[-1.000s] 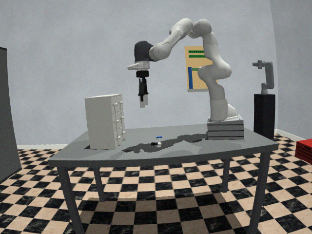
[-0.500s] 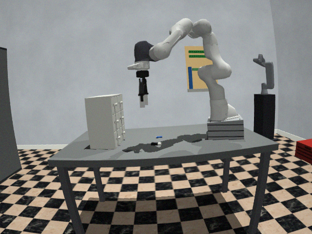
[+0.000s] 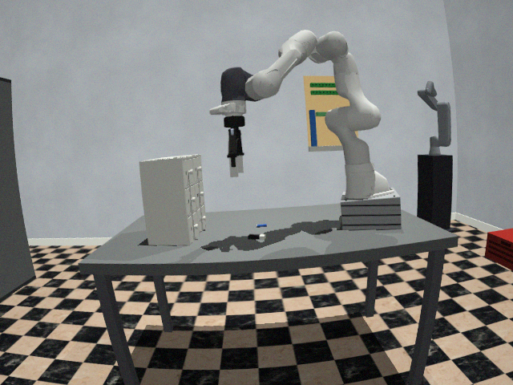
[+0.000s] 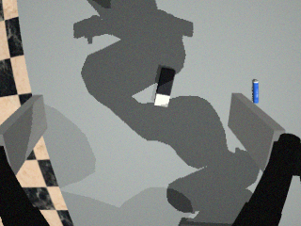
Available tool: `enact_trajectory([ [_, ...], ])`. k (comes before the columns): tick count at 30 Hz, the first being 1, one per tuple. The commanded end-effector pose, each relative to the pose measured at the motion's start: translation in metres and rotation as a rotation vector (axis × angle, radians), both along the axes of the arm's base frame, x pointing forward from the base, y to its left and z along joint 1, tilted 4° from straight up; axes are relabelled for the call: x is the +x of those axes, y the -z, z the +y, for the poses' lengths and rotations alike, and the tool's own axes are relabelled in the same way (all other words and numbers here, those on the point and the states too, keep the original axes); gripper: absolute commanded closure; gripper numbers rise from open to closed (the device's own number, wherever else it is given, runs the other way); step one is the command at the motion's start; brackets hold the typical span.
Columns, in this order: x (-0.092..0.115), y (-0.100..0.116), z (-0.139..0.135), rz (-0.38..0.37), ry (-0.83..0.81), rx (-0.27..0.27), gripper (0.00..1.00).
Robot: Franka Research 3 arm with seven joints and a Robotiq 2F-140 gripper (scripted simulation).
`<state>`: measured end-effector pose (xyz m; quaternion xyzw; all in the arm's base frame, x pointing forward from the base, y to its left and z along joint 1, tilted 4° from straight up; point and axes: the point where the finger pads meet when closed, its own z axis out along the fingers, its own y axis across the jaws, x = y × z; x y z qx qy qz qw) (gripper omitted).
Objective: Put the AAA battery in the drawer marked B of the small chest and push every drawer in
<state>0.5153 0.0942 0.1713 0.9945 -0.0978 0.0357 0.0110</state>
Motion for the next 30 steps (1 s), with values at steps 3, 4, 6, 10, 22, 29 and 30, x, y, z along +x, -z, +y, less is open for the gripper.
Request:
enact_trajectory([
  [3, 0.0000, -0.0002, -0.0003, 0.000, 0.005, 0.000, 0.00],
  [4, 0.0000, -0.0002, -0.0004, 0.000, 0.007, 0.000, 0.00],
  [6, 0.0000, -0.0002, -0.0004, 0.000, 0.007, 0.000, 0.00],
  [10, 0.0000, -0.0003, -0.0009, -0.001, 0.016, 0.001, 0.00],
  [22, -0.0002, -0.0009, -0.0039, -0.002, 0.070, 0.005, 0.00],
  [29, -0.0003, -0.0015, -0.0068, -0.004, 0.121, 0.008, 0.00],
  [30, -0.0004, -0.0016, -0.0074, -0.004, 0.131, 0.009, 0.00],
])
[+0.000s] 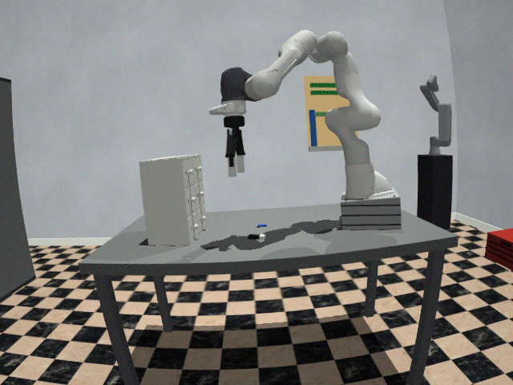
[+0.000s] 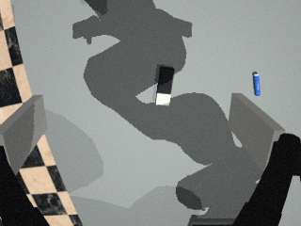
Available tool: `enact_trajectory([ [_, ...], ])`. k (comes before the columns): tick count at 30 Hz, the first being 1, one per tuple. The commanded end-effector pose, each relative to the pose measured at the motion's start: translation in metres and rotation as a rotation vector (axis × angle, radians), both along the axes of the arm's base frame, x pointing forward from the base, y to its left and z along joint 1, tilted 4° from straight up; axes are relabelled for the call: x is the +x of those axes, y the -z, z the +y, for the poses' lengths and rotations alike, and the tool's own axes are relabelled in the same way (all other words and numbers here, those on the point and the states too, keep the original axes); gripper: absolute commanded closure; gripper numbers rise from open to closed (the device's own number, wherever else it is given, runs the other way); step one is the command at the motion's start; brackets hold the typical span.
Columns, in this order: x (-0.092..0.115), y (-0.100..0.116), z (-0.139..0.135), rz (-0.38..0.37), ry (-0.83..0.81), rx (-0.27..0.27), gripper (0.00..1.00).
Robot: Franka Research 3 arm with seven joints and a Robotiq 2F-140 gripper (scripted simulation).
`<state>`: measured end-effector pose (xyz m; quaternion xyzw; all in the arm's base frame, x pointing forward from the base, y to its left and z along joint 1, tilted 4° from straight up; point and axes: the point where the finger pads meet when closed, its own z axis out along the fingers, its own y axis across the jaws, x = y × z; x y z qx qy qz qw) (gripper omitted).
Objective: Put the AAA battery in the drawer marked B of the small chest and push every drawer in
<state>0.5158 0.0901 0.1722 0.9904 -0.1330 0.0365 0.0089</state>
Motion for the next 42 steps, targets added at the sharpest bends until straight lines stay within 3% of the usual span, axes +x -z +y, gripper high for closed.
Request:
enact_trajectory([
  [1, -0.001, -0.001, -0.004, -0.001, 0.071, 0.003, 0.00],
  [27, -0.002, -0.005, -0.024, -0.011, 0.428, 0.027, 0.00],
  [42, -0.003, -0.009, -0.045, -0.022, 0.796, 0.052, 0.00],
])
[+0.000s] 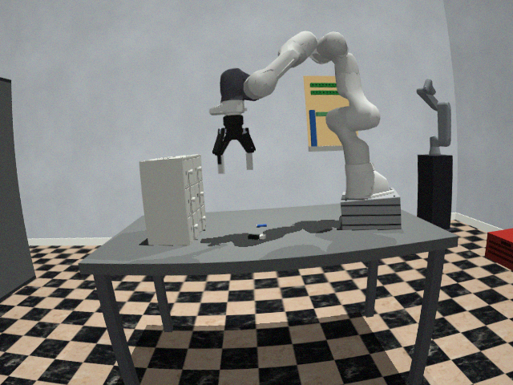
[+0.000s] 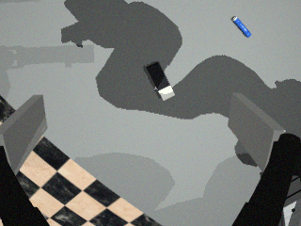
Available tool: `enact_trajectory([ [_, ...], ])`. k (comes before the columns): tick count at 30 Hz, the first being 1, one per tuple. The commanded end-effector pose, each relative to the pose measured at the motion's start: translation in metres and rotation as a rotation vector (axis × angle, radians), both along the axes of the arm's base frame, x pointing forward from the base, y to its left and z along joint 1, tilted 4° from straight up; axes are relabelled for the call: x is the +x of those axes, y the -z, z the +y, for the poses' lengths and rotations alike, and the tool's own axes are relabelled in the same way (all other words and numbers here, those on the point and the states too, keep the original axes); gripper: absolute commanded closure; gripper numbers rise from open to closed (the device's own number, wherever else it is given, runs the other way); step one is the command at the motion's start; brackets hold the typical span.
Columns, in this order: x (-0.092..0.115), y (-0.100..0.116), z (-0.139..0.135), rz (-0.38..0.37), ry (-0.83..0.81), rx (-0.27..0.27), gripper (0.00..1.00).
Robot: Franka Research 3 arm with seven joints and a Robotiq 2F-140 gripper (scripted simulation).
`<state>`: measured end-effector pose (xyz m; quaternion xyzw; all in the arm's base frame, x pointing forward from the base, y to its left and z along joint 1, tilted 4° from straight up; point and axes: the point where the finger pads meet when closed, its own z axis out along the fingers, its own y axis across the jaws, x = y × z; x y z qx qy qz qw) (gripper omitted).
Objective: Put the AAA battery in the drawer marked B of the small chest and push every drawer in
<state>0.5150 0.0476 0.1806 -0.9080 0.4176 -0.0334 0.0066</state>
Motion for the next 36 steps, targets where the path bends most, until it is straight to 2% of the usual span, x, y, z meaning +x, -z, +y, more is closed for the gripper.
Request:
enact_trajectory([
  [1, -0.002, -0.001, -0.003, -0.007, 0.203, -0.001, 0.00],
  [17, -0.004, -0.006, -0.028, -0.016, 0.641, 0.028, 0.00],
  [19, -0.004, -0.006, -0.028, -0.016, 0.641, 0.028, 0.00],
  [34, -0.005, -0.011, -0.054, -0.025, 1.088, 0.060, 0.00],
  [36, -0.005, -0.011, -0.054, -0.025, 1.088, 0.060, 0.00],
])
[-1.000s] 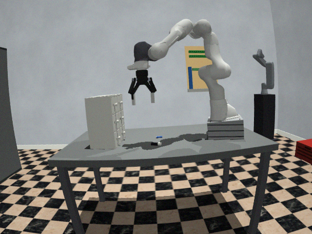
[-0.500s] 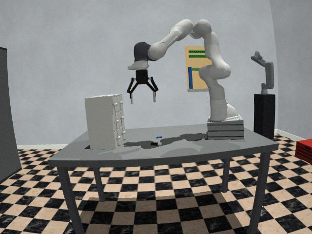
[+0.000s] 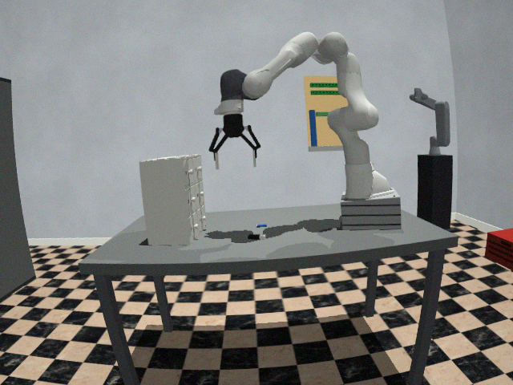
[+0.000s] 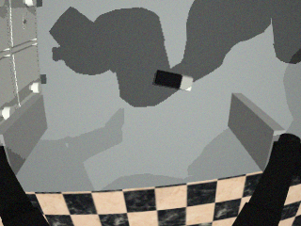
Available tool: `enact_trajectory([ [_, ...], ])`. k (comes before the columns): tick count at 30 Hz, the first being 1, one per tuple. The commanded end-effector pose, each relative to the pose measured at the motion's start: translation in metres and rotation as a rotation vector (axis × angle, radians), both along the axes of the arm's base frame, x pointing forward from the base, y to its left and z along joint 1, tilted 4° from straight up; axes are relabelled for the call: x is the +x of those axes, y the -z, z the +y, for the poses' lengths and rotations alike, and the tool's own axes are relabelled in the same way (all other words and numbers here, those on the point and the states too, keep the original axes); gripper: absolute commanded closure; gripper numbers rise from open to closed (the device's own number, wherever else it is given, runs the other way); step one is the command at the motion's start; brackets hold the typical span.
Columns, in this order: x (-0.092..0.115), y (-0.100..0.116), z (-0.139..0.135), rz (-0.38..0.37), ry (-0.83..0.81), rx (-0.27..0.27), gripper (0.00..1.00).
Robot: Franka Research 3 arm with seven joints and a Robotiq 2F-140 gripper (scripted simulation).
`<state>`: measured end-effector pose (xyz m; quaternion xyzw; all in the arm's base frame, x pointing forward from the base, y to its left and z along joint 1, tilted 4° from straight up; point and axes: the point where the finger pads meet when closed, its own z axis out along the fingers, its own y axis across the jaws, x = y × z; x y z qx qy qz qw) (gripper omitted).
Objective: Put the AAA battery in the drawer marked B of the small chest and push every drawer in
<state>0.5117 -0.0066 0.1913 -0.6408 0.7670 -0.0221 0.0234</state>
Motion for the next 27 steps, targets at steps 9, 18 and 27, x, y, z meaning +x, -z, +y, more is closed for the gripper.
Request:
enact_trajectory([
  [9, -0.003, -0.004, -0.015, -0.010, 0.488, 0.006, 0.00],
  [18, -0.003, -0.006, -0.027, -0.013, 0.698, 0.019, 0.00],
  [27, -0.004, -0.009, -0.040, -0.016, 0.935, 0.036, 0.00],
])
